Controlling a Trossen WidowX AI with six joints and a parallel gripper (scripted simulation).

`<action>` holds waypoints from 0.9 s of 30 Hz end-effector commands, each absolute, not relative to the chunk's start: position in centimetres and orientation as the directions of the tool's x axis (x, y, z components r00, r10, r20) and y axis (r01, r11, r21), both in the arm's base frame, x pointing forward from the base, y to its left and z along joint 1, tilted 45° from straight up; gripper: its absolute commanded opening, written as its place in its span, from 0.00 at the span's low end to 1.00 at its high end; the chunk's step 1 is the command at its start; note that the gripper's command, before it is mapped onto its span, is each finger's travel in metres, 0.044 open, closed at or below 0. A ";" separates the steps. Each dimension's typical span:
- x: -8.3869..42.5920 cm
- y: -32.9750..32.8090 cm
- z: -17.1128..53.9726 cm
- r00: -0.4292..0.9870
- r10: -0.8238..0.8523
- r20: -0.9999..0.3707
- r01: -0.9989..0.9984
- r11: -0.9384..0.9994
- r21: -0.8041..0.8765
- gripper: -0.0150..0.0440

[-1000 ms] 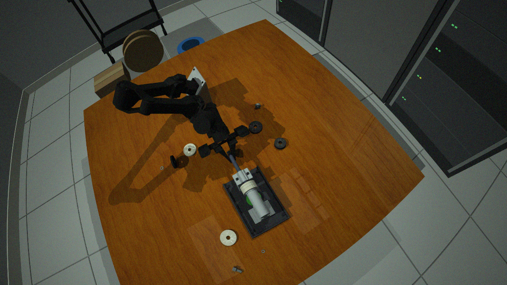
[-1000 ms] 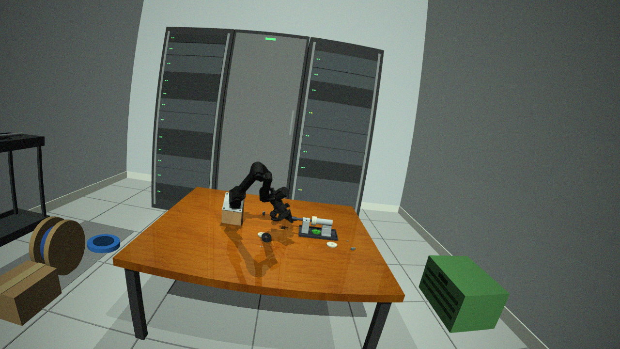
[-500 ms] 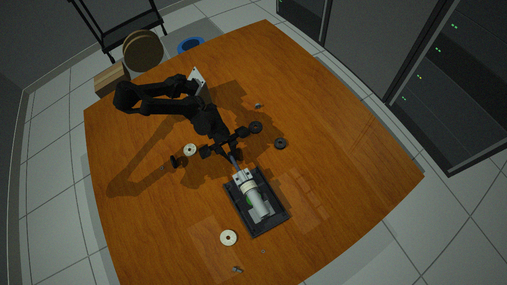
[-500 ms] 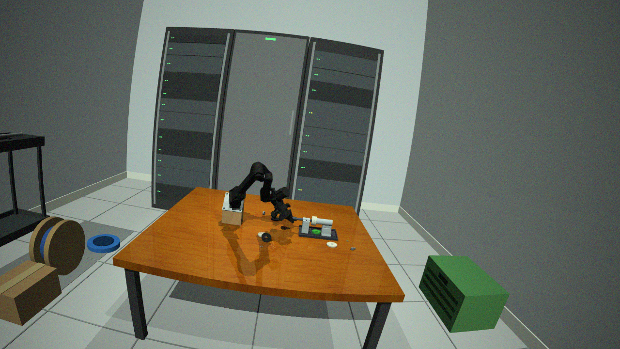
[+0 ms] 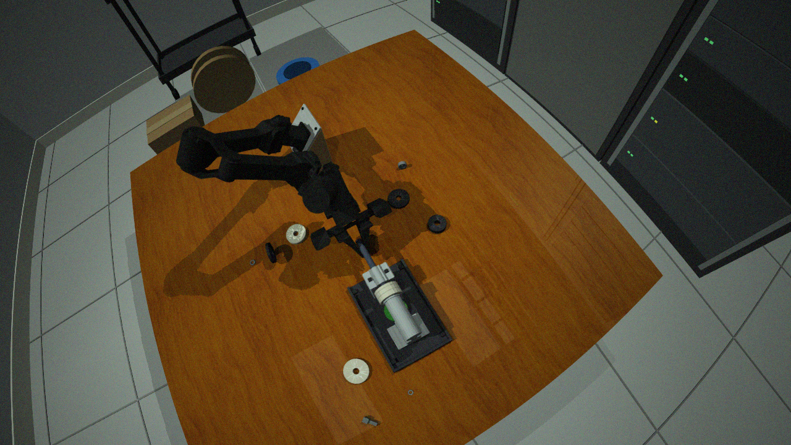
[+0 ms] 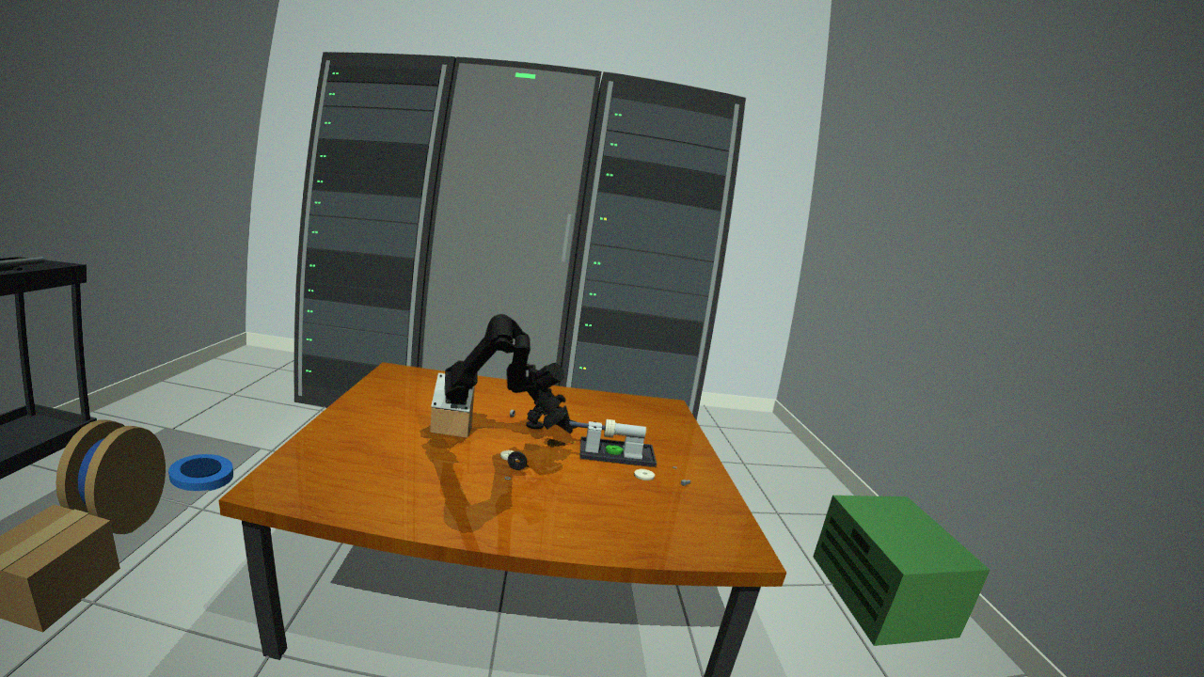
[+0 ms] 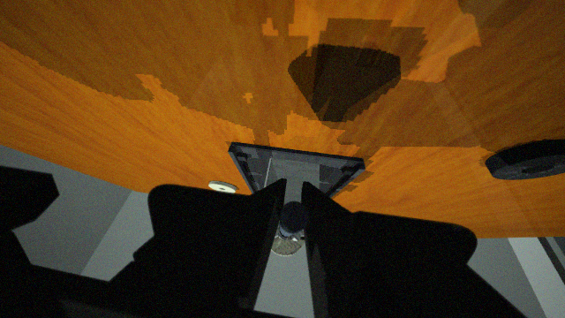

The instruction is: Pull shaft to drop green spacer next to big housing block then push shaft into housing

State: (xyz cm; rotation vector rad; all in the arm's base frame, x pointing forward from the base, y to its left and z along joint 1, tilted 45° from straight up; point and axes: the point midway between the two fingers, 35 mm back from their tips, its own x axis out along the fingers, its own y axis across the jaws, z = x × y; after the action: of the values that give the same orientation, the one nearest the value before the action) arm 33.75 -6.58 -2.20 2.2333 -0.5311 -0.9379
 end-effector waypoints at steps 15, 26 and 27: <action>34.8 -6.6 -1.9 0.668 -0.576 -0.471 -0.118 -0.707 0.697 0.25; 35.1 -6.7 -1.9 0.668 -0.576 -0.470 -0.118 -0.707 0.697 0.25; 35.1 -6.7 -1.9 0.668 -0.576 -0.470 -0.118 -0.707 0.697 0.25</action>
State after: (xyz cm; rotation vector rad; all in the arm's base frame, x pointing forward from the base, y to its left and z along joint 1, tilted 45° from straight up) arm 34.66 -6.67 -2.14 2.2348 -0.5301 -0.9363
